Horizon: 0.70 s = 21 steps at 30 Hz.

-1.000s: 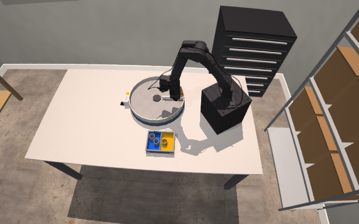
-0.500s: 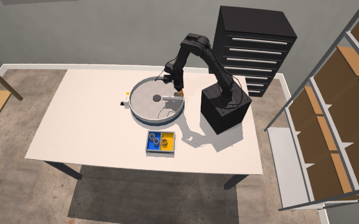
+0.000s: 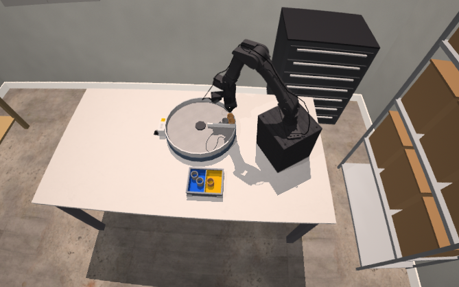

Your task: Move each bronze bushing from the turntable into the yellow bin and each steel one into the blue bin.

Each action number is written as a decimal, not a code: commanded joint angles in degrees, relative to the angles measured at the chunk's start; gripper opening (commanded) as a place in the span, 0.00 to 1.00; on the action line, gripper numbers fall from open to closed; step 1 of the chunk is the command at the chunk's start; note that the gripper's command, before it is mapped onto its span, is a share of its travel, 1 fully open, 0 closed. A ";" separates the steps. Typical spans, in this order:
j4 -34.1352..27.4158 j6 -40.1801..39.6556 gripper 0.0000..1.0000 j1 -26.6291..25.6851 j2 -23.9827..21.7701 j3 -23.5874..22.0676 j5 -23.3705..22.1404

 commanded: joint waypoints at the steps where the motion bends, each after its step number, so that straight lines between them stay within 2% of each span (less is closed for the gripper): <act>1: -1.07 -2.01 0.14 -1.05 0.50 1.54 -0.76; 21: -0.56 -2.00 0.14 -0.72 0.16 1.20 -0.74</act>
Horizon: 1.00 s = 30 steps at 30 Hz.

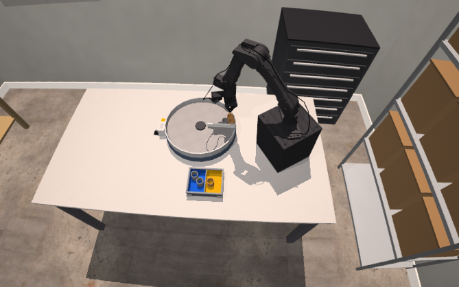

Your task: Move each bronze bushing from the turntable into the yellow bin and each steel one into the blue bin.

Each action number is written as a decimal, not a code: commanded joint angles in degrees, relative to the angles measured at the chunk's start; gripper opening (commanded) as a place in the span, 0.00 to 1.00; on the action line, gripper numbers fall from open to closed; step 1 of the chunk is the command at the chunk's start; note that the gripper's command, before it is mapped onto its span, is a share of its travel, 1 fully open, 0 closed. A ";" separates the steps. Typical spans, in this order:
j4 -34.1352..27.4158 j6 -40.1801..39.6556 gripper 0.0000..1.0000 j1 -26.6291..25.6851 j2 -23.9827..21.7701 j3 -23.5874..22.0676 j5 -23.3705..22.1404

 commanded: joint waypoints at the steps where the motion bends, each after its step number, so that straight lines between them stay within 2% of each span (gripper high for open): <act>1: -0.04 -0.36 0.14 -0.26 0.05 0.96 -0.64; 30: -0.58 -0.51 0.14 -0.82 0.76 1.67 -0.66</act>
